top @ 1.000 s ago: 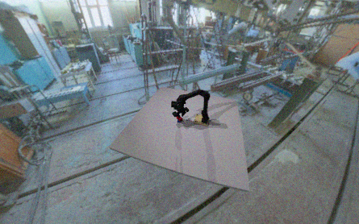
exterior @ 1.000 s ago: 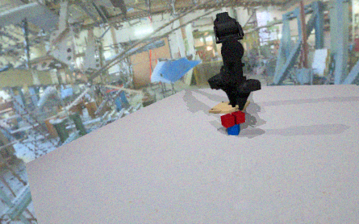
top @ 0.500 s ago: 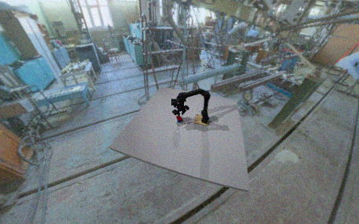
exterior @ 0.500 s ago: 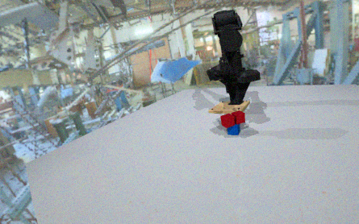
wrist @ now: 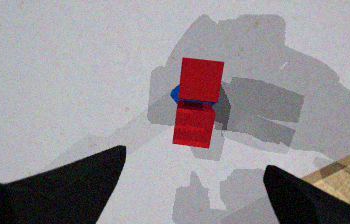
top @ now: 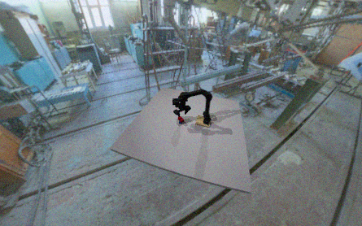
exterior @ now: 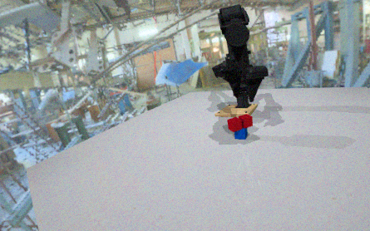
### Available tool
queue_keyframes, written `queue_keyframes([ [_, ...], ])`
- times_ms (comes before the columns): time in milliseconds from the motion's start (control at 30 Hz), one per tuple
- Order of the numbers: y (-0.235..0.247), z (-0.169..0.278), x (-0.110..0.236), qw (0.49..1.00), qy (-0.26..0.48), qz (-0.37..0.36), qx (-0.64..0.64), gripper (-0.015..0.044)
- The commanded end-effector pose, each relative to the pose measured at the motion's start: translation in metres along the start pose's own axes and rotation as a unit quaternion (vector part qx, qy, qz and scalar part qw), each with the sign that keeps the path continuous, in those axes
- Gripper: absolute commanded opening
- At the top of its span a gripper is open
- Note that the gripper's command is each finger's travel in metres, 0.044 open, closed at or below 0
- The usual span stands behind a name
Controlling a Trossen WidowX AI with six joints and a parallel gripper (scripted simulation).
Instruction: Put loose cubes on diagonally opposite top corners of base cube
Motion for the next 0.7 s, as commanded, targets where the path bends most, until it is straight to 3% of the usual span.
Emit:
queue_keyframes([
  [0, 0.009, 0.019, 0.000, 1.000, 0.001, 0.000, 0.001, 0.0400],
  [200, 0.031, 0.100, 0.002, 1.000, 0.004, 0.000, 0.001, 0.0400],
  [667, 0.031, 0.102, 0.002, 1.000, 0.004, 0.000, 0.001, 0.0400],
])
Point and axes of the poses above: the point midway between the two fingers, 35 mm back from their tips, its own x axis back along the fingers, its own y axis across the jaws, z = x × y, the point moved 8 cm from there along x, back along the fingers, and after that the axes turned 14 degrees about -x, right-handed, at the moved point
